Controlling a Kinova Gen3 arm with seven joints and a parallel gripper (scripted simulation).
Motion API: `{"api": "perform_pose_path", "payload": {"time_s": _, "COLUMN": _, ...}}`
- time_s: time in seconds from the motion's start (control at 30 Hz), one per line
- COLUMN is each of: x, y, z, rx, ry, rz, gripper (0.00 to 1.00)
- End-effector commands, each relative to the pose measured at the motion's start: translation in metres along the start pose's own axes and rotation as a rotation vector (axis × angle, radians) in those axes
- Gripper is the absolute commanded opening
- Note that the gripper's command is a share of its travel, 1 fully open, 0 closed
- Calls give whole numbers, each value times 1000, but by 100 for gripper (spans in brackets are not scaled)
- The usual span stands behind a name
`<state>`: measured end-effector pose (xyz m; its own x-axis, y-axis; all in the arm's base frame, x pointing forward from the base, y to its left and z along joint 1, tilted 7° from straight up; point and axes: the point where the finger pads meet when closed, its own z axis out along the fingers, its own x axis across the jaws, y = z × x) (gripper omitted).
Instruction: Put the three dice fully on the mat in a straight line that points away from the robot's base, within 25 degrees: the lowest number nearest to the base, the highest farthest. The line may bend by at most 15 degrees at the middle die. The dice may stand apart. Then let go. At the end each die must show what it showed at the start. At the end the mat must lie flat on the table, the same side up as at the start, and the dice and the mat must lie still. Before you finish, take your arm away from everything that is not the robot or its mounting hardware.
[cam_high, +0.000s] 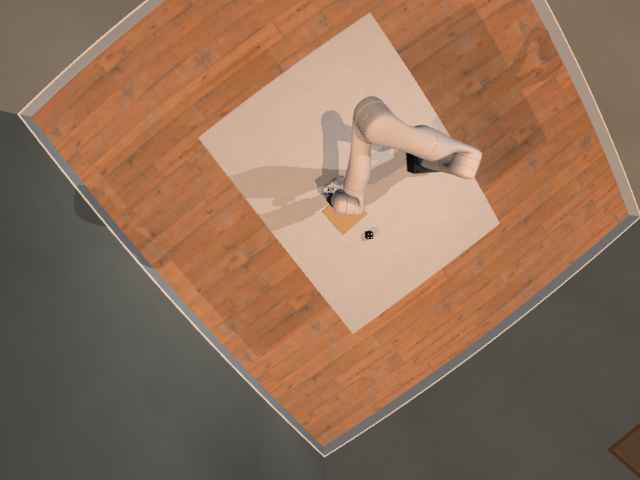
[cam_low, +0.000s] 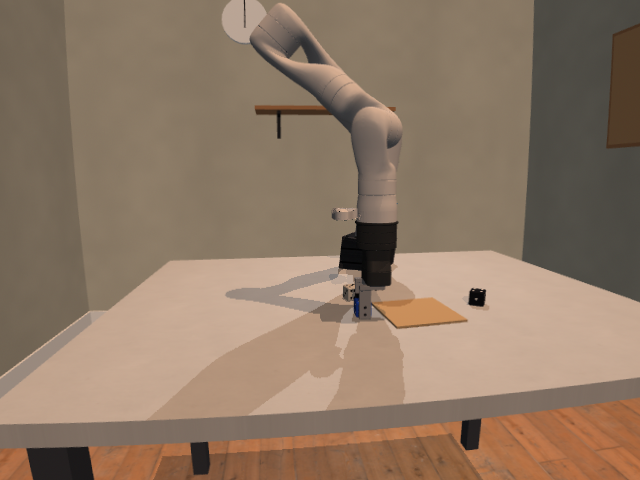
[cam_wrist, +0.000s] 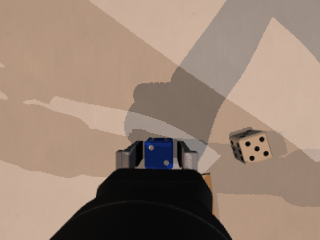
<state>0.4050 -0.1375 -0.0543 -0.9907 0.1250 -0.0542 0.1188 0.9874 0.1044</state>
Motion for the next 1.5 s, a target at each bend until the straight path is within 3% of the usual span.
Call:
{"api": "perform_pose_path", "payload": {"time_s": 0.0, "x": -1, "y": 0, "z": -1, "rx": 1, "ry": -1, "rz": 0, "gripper": 87}}
{"api": "perform_pose_path", "payload": {"time_s": 0.07, "x": -1, "y": 0, "z": -1, "rx": 1, "ry": -1, "rz": 0, "gripper": 87}}
{"api": "perform_pose_path", "payload": {"time_s": 0.1, "x": -1, "y": 0, "z": -1, "rx": 1, "ry": -1, "rz": 0, "gripper": 57}}
{"api": "perform_pose_path", "payload": {"time_s": 1.27, "x": -1, "y": 0, "z": -1, "rx": 1, "ry": -1, "rz": 0, "gripper": 57}}
{"api": "perform_pose_path", "payload": {"time_s": 1.47, "x": -1, "y": 0, "z": -16, "rx": 1, "ry": -1, "rz": 0, "gripper": 57}}
